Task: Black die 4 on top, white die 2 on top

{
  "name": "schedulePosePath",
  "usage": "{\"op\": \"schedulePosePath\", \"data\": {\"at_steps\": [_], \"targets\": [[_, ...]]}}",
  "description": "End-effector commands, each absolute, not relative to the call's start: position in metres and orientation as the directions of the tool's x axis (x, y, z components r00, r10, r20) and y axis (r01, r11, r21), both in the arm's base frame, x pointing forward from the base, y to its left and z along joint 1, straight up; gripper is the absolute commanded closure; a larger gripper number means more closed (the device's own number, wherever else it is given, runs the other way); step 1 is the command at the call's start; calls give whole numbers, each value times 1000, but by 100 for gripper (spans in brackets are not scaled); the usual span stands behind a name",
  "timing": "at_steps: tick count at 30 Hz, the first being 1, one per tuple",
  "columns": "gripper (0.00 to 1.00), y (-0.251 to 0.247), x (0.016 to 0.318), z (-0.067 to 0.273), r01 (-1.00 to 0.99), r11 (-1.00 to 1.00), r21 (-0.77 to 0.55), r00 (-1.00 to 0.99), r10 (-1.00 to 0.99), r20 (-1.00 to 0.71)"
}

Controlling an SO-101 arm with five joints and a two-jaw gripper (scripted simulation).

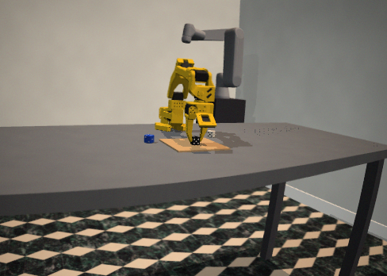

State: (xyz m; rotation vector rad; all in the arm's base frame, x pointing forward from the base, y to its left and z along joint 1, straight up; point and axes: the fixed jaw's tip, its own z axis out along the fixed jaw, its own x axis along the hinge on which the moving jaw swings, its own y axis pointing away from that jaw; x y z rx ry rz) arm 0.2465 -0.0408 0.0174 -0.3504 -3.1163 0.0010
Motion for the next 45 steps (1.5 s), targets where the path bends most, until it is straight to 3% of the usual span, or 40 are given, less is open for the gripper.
{"op": "schedulePosePath", "data": {"at_steps": [1, 13, 22, 33, 45], "targets": [[100, -44, 250, 23, 226, 974, 1, -974, 226, -32], [99, -44, 250, 23, 226, 974, 1, -974, 226, -32], [90, -44, 250, 23, 226, 974, 1, -974, 226, -32], [88, -44, 250, 23, 226, 974, 1, -974, 226, -32], [79, -44, 250, 23, 226, 974, 1, -974, 226, -32]]}}
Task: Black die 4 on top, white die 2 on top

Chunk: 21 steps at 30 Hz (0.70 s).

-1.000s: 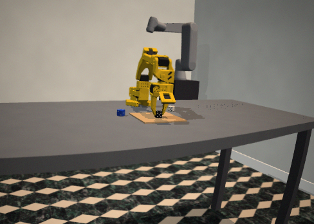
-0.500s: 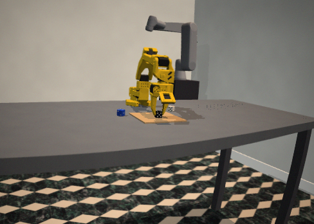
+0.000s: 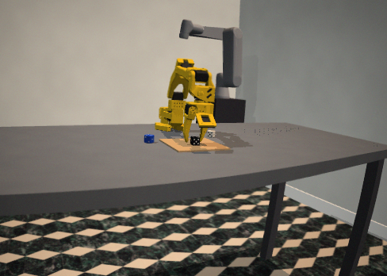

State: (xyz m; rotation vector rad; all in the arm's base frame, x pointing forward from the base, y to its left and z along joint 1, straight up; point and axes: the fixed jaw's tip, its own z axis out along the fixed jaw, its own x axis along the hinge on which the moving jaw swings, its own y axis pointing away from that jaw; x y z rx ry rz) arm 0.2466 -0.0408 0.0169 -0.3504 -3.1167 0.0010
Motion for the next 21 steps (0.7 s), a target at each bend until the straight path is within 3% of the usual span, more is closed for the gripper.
{"op": "schedulePosePath", "data": {"at_steps": [1, 9, 21], "targets": [[78, -44, 250, 23, 226, 974, 1, -974, 226, -32], [71, -44, 250, 23, 226, 974, 1, -974, 226, -32], [71, -44, 251, 25, 226, 974, 1, -973, 226, -35]]}}
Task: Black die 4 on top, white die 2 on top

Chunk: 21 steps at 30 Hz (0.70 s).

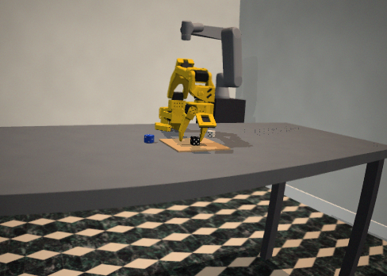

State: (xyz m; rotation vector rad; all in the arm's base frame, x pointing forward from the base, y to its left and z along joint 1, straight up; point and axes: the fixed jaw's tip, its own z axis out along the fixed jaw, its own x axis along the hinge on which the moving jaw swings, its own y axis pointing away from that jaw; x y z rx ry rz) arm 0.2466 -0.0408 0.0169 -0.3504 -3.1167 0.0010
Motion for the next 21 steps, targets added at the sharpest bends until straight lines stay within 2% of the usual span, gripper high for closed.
{"op": "schedulePosePath", "data": {"at_steps": [1, 21], "targets": [[71, -44, 251, 26, 226, 974, 1, -973, 226, -37], [71, -43, 250, 80, 228, 974, 3, -967, 227, -116]]}}
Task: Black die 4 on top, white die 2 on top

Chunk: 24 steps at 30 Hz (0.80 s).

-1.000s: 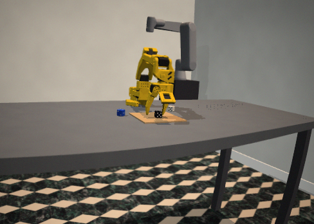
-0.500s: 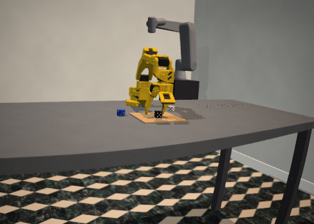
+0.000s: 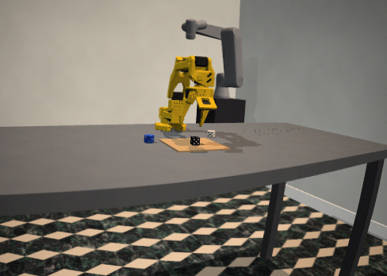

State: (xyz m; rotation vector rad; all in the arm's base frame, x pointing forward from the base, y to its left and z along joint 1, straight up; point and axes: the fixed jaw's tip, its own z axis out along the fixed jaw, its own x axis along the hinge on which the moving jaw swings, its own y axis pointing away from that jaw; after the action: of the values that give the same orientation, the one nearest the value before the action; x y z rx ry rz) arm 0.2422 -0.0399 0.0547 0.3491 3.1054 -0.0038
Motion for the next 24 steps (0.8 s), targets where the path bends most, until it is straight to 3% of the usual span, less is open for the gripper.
{"op": "schedulePosePath", "data": {"at_steps": [1, 24], "targets": [[71, -44, 251, 81, 228, 974, 3, -966, 226, -124], [71, -44, 252, 83, 228, 974, 4, -964, 226, -137]]}}
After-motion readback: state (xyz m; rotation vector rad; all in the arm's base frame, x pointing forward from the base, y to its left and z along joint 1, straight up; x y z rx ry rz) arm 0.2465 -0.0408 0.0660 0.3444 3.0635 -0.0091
